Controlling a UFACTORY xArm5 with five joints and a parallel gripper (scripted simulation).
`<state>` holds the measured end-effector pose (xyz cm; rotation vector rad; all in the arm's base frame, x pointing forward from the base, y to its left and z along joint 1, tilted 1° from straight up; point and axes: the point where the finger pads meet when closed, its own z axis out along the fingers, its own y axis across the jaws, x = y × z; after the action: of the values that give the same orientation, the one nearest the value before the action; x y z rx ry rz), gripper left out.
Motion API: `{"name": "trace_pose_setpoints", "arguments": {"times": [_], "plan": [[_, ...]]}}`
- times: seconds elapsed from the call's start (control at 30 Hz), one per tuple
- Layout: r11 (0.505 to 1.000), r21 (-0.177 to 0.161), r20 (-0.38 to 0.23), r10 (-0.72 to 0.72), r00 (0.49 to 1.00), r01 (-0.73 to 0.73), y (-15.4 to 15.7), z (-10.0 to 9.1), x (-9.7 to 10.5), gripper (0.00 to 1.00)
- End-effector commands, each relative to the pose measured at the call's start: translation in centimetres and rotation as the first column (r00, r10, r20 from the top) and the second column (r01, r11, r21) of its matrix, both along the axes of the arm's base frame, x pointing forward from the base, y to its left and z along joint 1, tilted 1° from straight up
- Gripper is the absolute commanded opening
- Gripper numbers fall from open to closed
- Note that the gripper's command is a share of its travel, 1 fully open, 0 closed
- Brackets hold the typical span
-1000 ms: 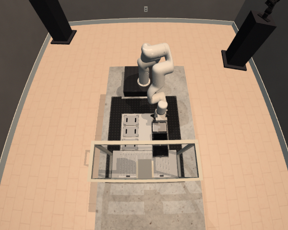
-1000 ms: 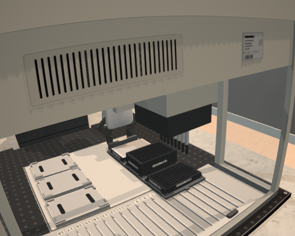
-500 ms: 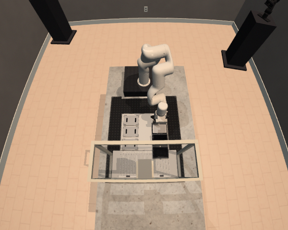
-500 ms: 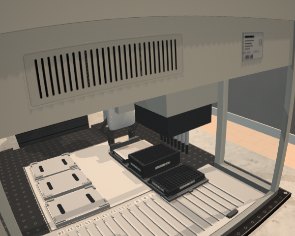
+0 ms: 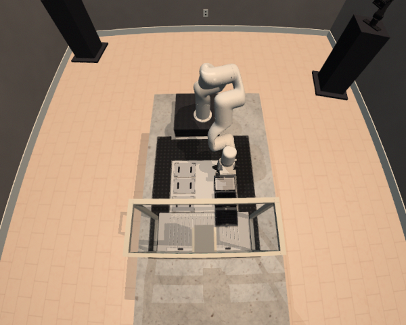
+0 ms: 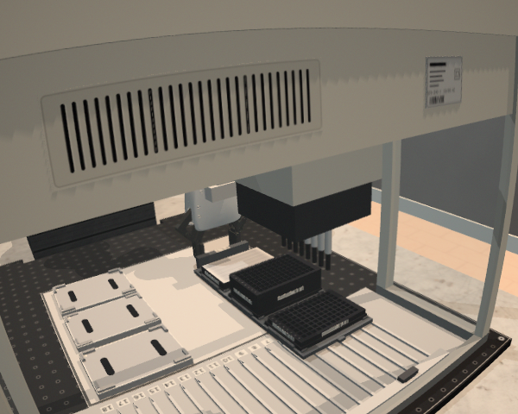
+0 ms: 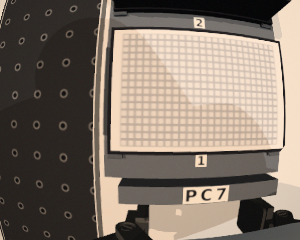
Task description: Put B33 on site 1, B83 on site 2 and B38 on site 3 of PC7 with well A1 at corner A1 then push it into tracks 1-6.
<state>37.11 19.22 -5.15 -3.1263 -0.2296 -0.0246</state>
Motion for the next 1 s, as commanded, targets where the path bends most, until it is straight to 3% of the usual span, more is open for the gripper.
{"name": "trace_pose_setpoints", "arguments": {"times": [0.0, 0.97], "plan": [[1.0, 0.013, -0.002, 0.0, 1.0, 0.0, 0.1, 0.1, 0.4, 0.81], [1.0, 0.013, -0.002, 0.0, 1.0, 0.0, 0.5, 0.2, 3.1, 0.81]]}}
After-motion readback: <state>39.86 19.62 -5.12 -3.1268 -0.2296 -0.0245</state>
